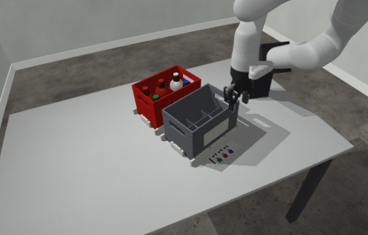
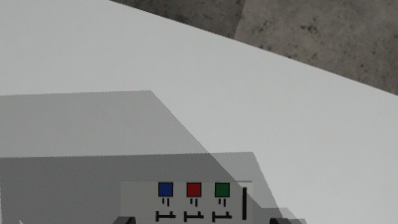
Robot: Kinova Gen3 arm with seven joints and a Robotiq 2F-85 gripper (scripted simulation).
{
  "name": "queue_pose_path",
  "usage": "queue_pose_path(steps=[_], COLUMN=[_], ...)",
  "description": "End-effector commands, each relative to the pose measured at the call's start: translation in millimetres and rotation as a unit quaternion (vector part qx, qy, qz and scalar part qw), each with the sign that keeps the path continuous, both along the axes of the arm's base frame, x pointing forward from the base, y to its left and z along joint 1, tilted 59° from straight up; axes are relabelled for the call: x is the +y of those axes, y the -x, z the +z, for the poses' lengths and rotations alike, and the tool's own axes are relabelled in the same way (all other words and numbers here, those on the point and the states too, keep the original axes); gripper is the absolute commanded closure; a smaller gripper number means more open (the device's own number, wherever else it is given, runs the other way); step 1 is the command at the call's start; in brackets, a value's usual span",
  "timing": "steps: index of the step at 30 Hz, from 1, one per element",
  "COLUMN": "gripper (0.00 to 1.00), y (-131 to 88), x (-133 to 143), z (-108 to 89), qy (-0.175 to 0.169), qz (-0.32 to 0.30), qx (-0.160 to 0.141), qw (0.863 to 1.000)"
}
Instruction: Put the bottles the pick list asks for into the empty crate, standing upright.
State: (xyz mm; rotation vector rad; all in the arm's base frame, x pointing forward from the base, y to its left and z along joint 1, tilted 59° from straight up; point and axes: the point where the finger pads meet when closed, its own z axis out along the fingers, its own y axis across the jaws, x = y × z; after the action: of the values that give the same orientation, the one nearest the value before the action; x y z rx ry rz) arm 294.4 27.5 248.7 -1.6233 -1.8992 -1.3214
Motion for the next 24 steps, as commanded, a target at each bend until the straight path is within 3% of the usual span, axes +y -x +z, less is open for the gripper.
queue_pose_path(steps=[1, 24], gripper=[0.33, 0.33], y=[-6, -39], x=[-3, -16], z=[-15.4, -114.3], qy=[-0.001, -0.001], qz=[0.001, 0.0], qx=[-0.001, -0.001], qw=[1.0, 1.0])
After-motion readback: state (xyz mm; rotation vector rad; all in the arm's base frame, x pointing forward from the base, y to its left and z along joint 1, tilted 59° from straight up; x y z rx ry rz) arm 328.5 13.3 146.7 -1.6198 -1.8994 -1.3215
